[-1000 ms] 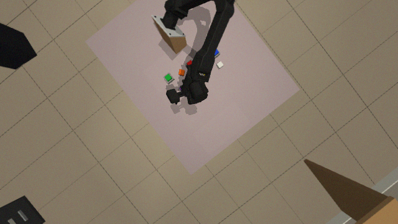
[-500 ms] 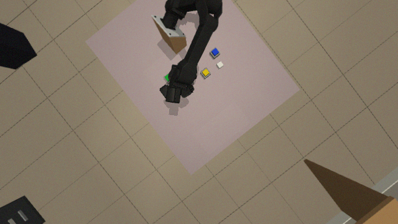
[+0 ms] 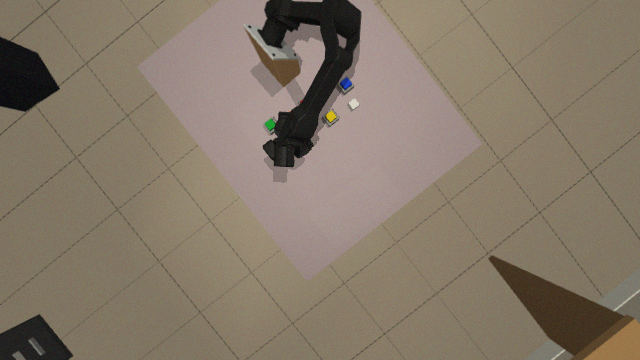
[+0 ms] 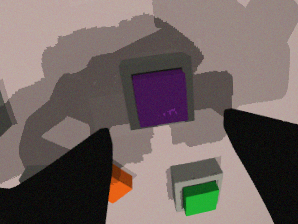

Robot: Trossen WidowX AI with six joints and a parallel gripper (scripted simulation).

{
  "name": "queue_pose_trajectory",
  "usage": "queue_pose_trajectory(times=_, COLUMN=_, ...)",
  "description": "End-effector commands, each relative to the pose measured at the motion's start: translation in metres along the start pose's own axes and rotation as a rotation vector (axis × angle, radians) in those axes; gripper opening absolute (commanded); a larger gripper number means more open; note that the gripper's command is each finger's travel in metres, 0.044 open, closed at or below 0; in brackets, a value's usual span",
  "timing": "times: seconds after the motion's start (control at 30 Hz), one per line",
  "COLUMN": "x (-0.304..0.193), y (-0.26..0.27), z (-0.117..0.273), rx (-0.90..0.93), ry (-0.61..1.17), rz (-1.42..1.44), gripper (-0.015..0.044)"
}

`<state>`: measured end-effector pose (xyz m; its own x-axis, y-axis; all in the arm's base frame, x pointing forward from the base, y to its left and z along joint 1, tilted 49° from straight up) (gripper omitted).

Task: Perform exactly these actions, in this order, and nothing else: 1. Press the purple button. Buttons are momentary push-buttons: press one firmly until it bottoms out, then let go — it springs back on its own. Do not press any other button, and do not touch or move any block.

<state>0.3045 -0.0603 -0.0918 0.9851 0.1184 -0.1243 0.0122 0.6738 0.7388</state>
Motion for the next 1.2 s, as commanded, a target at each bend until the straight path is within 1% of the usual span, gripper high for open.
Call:
queue_pose_trajectory(times=0.0, x=0.000, y=-0.001, z=-0.004, rx=0.004, ry=-0.017, rz=-0.004, gripper=0.0085)
queue_pose_trajectory(times=0.07, x=0.000, y=-0.001, z=-0.004, rx=0.004, ry=-0.017, rz=-0.004, gripper=0.0033)
queue_pose_trajectory(times=0.1, x=0.000, y=-0.001, z=-0.004, rx=0.004, ry=-0.017, rz=-0.004, gripper=0.0020)
queue_pose_trajectory(times=0.53, x=0.000, y=-0.001, z=-0.005, rx=0.004, ry=-0.017, rz=-0.004, gripper=0.0020)
queue_pose_trajectory(times=1.17, x=0.000, y=0.000, z=-0.035, rx=0.005, ry=-0.017, rz=-0.004, gripper=0.0020)
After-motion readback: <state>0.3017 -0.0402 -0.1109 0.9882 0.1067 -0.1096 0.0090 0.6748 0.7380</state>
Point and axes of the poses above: the point midway between the two fingers, 35 mm back from their tips, its own z axis back along the fingers, its own y axis across the jaws, x = y × z, the point moved 9 cm from there along z, back along the fingers, and after that the axes turned 8 degrees about -z, right-handed, at the moved point
